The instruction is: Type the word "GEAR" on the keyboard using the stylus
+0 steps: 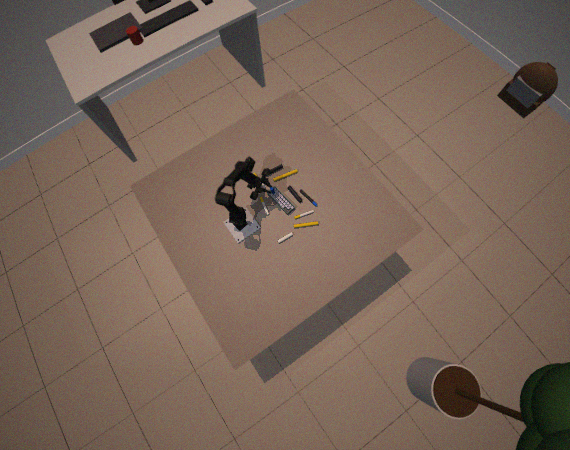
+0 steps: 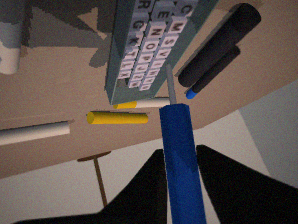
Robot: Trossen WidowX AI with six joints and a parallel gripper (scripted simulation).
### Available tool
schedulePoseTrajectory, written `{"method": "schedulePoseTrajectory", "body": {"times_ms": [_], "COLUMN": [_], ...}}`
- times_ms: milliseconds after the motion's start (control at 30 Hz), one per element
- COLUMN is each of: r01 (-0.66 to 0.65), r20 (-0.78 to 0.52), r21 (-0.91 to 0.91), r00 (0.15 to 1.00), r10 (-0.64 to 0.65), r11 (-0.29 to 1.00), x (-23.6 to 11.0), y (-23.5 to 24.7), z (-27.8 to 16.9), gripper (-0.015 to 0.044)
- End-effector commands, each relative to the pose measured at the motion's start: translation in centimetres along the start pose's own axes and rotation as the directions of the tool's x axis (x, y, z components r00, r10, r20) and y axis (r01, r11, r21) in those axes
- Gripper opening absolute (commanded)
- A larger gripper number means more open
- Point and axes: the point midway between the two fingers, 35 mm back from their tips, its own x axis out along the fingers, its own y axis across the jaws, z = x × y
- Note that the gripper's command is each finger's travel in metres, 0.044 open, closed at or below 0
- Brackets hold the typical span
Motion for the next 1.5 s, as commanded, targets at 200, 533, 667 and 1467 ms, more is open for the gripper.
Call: {"method": "schedulePoseTrajectory", "body": {"times_ms": [200,533,667,1467], "r01": [0.014,0.014,0.014,0.014], "r20": [-0.05,-0.05,-0.05,-0.05], "r21": [-0.258,-0.258,-0.258,-0.258], "r00": [0.998,0.998,0.998,0.998], "r10": [-0.028,-0.028,-0.028,-0.028], "r11": [0.966,0.966,0.966,0.966], "x": [0.1,0.8,1.9,2.5], "y": [-0.5,-0.3,0.2,0.5], "z": [-0.9,0.2,1.8,2.5], "gripper": [0.0,0.0,0.0,0.0081]}}
